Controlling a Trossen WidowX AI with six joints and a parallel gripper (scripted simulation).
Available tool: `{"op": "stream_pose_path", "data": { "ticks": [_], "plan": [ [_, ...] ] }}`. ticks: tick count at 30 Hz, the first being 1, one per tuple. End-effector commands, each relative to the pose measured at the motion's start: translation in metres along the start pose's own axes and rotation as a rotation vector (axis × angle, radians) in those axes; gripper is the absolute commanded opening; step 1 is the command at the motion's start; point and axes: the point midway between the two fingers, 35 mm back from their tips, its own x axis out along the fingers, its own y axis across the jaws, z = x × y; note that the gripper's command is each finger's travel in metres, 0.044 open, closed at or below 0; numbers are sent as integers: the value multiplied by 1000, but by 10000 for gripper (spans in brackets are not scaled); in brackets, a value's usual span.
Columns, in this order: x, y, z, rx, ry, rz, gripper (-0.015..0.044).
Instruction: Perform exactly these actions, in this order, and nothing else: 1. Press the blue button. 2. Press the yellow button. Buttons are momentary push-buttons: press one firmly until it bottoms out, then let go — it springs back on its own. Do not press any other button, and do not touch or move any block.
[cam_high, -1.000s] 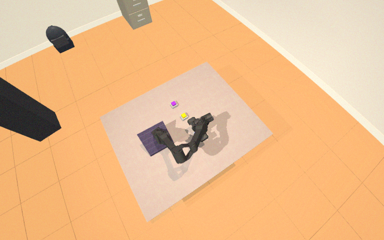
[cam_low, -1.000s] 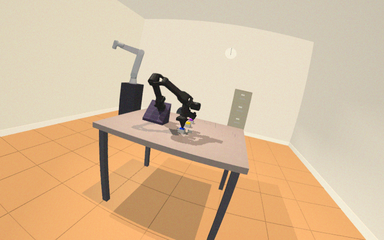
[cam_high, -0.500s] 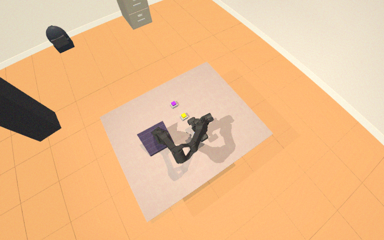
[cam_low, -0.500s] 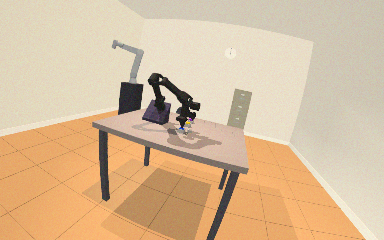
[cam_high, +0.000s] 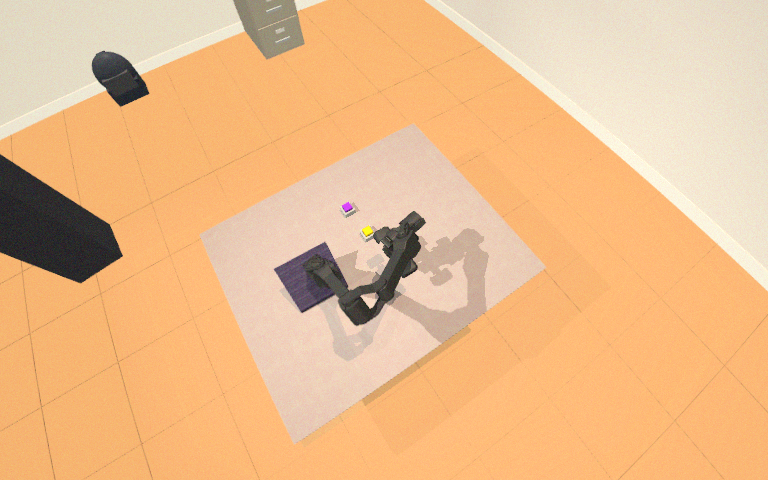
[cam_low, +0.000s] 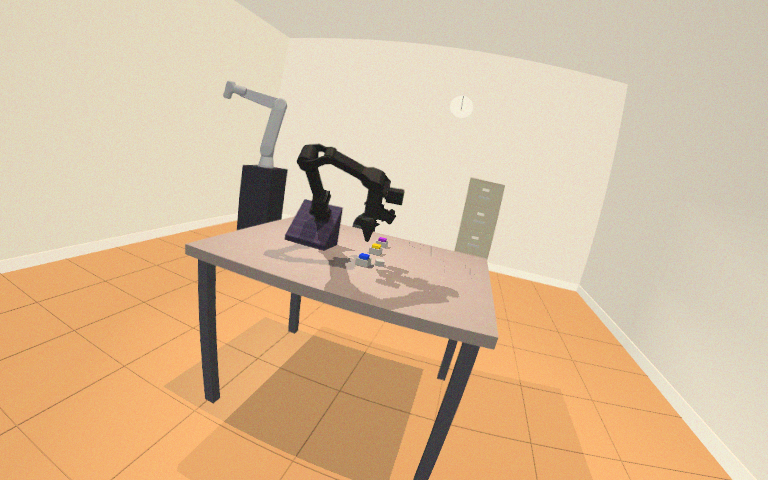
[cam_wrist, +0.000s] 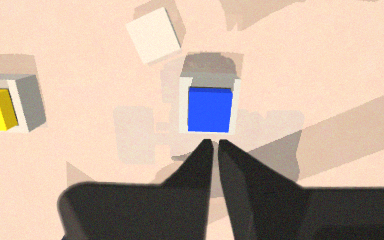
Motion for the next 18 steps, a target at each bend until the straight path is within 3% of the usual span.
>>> {"op": "stream_pose_path", "data": {
  "ticks": [1,6,15,18],
  "plan": [
    [-34,-1,-1,5,-4,2,20],
    [-36,11,3,0,-7,9,20],
    [-38,160,2,1,-7,20,20],
    [-36,183,-5,6,-6,10,20]
  ]
}}
